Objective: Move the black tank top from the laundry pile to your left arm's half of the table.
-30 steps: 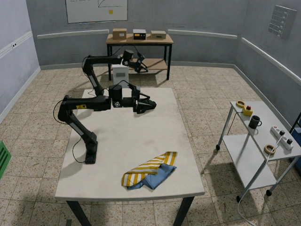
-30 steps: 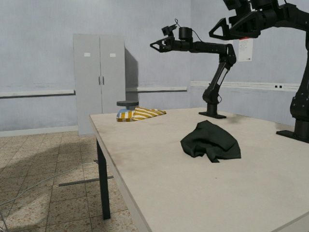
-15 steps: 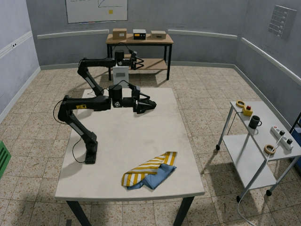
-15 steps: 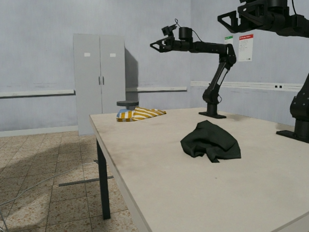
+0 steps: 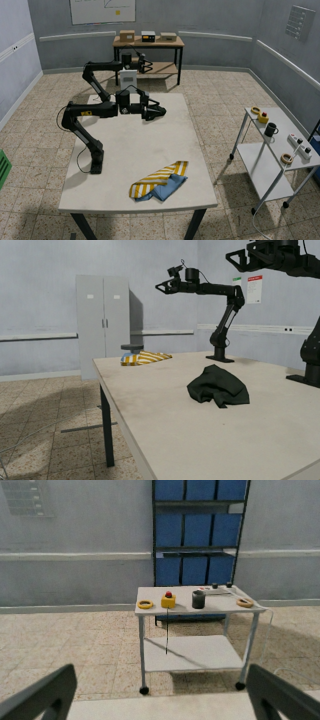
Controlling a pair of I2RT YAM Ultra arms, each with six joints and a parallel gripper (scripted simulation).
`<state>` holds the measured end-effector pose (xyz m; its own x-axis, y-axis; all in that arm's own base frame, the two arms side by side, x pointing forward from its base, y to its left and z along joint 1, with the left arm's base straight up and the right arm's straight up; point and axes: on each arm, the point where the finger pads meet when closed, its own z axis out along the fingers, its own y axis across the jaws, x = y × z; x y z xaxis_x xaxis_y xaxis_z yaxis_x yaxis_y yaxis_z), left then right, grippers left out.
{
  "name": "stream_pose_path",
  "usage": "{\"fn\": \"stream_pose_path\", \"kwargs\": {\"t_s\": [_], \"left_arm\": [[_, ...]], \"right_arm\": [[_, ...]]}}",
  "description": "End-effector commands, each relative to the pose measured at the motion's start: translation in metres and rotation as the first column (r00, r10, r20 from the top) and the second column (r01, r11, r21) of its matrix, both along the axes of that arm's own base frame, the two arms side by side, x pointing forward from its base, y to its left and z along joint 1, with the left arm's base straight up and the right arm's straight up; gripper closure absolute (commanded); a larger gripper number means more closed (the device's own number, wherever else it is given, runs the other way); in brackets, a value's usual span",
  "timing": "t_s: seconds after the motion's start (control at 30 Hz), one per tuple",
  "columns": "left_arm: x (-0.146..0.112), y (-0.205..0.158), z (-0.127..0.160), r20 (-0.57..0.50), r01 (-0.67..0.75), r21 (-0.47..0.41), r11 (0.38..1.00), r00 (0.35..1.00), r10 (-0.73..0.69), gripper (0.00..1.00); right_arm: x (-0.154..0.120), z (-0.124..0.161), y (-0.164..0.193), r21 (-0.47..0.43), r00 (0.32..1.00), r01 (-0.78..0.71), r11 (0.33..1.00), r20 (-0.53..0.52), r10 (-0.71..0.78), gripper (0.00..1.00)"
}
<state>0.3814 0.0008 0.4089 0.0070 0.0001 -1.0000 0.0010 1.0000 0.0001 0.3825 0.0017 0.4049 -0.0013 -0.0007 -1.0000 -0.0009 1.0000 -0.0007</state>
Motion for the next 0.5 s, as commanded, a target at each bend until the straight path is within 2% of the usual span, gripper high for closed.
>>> {"fn": "stream_pose_path", "kwargs": {"t_s": [0.0,0.47], "left_arm": [[0.0011,0.0020,0.0021,-0.009,-0.009,-0.010,1.000,1.000,0.008,0.08],[-0.0004,0.0024,0.0044,-0.007,-0.011,-0.010,1.000,1.000,0.011,0.08]], "right_arm": [[-0.0094,0.0373,-0.0051,-0.003,0.995,0.012,1.000,0.094,-0.012,0.08],[-0.0095,0.0371,-0.0051,-0.003,0.996,0.012,1.000,0.093,-0.012,0.08]]}}
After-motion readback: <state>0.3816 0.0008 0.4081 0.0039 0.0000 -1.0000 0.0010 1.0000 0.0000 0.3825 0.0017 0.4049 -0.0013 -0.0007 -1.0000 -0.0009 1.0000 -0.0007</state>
